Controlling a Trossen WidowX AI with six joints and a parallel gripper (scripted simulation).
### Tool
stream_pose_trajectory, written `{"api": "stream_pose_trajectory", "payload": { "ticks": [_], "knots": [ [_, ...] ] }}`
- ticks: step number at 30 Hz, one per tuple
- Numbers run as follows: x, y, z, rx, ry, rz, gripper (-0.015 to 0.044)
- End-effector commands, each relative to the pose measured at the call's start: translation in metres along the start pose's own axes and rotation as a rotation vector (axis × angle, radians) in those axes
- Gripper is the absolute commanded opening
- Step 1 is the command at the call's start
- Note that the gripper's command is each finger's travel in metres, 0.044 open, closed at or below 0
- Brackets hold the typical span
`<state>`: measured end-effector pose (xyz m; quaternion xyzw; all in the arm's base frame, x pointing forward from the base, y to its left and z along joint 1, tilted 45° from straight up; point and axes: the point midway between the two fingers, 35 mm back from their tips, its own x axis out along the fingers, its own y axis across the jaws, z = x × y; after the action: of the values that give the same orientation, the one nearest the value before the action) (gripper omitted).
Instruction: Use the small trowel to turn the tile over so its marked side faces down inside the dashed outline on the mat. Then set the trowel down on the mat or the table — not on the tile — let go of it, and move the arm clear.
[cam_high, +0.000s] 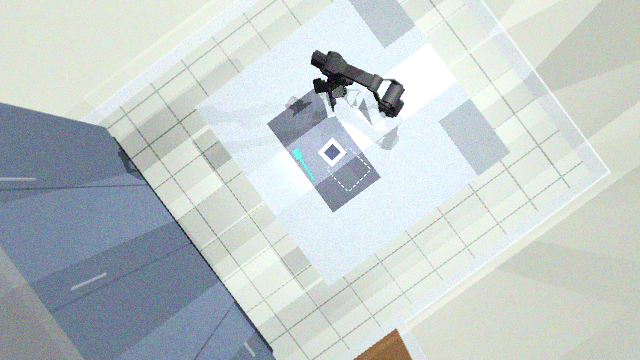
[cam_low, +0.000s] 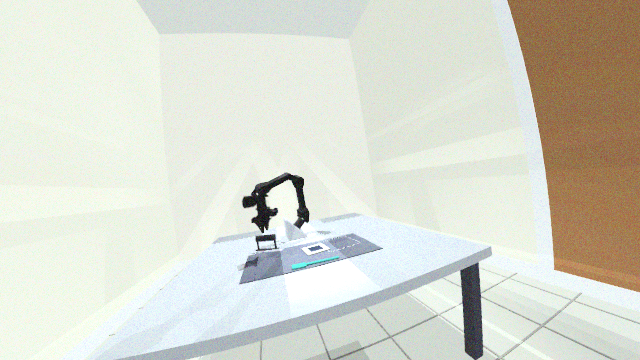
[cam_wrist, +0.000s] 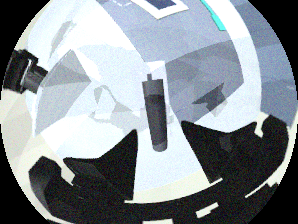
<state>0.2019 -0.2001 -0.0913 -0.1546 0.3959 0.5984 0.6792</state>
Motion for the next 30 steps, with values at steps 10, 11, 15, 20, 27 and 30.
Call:
{"api": "stream_pose_trajectory", "payload": {
  "ticks": [10, 11, 15, 20, 27, 30],
  "knots": [
    [-0.01, 0.001, -0.002, 0.117, 0.001, -0.033, 0.03],
    [-0.01, 0.001, -0.003, 0.15, 0.0, -0.042, 0.03],
    [-0.007, 0.001, -0.005, 0.283, -0.006, -0.079, 0.03],
    [-0.003, 0.002, -0.007, 0.448, -0.021, -0.125, 0.03],
    [0.002, 0.003, -0.009, 0.679, -0.055, -0.187, 0.03],
    [0.004, 0.004, -0.01, 0.778, -0.075, -0.212, 0.03]
  ]
}}
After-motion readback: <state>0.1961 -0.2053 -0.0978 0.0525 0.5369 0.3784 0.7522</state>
